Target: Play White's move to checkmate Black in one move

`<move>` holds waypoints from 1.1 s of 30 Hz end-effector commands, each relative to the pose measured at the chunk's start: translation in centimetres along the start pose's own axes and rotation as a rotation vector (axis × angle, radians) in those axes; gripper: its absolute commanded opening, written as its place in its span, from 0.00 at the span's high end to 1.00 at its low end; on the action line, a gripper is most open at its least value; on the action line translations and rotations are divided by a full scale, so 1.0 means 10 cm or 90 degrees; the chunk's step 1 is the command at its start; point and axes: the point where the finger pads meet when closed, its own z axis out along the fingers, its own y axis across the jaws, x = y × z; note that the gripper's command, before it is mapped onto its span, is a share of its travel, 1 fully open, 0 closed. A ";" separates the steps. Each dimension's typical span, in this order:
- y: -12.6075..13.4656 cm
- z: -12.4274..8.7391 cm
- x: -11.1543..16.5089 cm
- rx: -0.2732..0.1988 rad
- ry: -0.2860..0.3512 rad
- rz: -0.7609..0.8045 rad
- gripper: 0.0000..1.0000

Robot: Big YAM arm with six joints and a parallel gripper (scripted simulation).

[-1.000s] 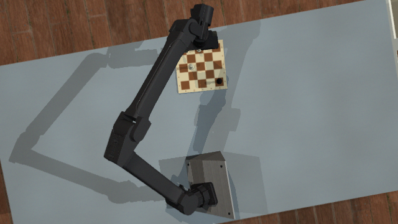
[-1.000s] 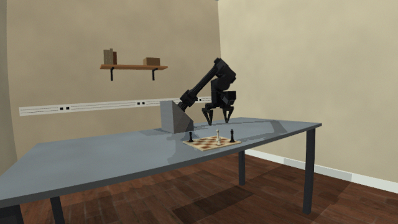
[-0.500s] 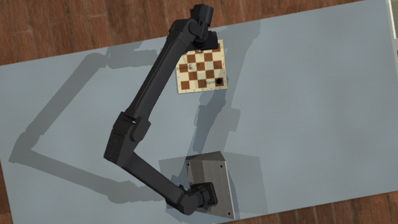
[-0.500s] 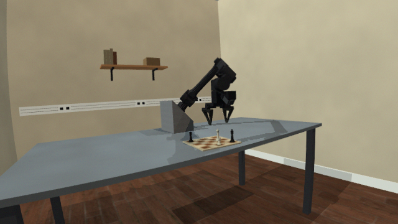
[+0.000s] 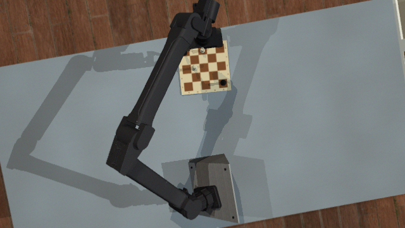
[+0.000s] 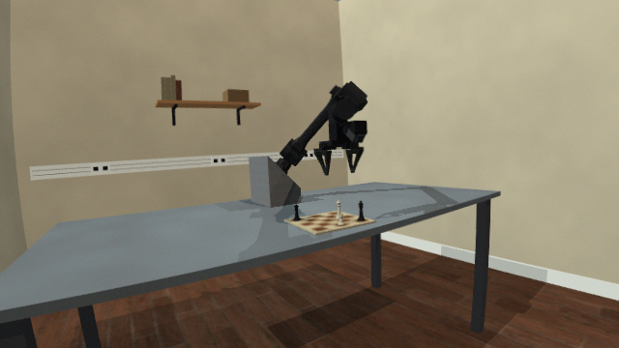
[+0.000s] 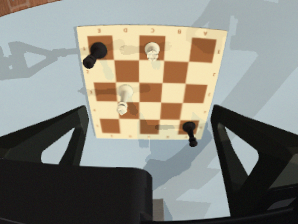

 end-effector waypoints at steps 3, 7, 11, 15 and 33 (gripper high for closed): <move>-0.06 -0.57 -0.13 0.009 -0.038 -0.016 0.00; -0.05 -0.64 -0.13 0.009 -0.040 -0.017 0.00; 0.00 -0.59 -0.14 0.009 -0.035 -0.022 0.00; 0.00 -0.59 -0.14 0.009 -0.035 -0.020 0.00; 0.00 -0.59 -0.14 0.009 -0.035 -0.020 0.00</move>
